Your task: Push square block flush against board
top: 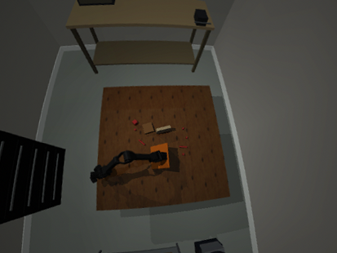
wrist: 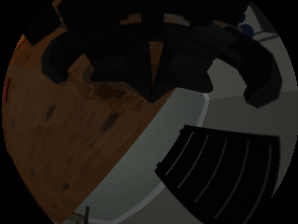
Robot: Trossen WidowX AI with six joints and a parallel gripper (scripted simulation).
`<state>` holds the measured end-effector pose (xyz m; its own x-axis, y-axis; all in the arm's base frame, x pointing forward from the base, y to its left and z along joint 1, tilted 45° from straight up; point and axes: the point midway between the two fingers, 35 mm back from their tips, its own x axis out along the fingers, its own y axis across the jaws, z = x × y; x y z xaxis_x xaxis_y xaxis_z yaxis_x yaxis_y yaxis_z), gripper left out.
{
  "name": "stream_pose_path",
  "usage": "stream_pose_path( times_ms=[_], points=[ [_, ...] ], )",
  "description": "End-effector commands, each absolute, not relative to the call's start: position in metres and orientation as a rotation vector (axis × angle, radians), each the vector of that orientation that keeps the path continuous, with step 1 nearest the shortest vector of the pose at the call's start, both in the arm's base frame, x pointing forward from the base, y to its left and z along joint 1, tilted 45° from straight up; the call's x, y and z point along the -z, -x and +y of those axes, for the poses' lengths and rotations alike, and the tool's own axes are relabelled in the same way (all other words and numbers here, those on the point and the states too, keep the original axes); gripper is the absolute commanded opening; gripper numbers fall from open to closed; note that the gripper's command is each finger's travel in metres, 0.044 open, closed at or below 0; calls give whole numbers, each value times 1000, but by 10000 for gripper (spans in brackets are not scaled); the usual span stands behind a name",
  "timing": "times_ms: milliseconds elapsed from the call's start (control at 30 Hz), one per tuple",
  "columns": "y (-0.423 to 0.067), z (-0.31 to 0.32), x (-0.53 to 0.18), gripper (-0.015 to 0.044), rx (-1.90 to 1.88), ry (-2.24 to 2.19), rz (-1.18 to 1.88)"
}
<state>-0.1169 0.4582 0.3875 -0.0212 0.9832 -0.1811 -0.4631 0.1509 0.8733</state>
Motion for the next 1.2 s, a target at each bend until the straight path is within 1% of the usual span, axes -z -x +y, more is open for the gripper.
stream_pose_path(
  times_ms=[0,367,533,700,800,1033,1167],
  points=[
    [76,464,-374,0,-1276,-623,902],
    [-55,458,-329,0,-1111,-374,744],
    [-95,447,-321,0,-994,-410,739],
    [-101,436,-306,0,-967,-323,711],
    [-118,432,-298,0,-938,-284,708],
    [-192,403,-263,0,-815,-154,722],
    [-237,373,-233,0,-686,-137,774]
  ],
)
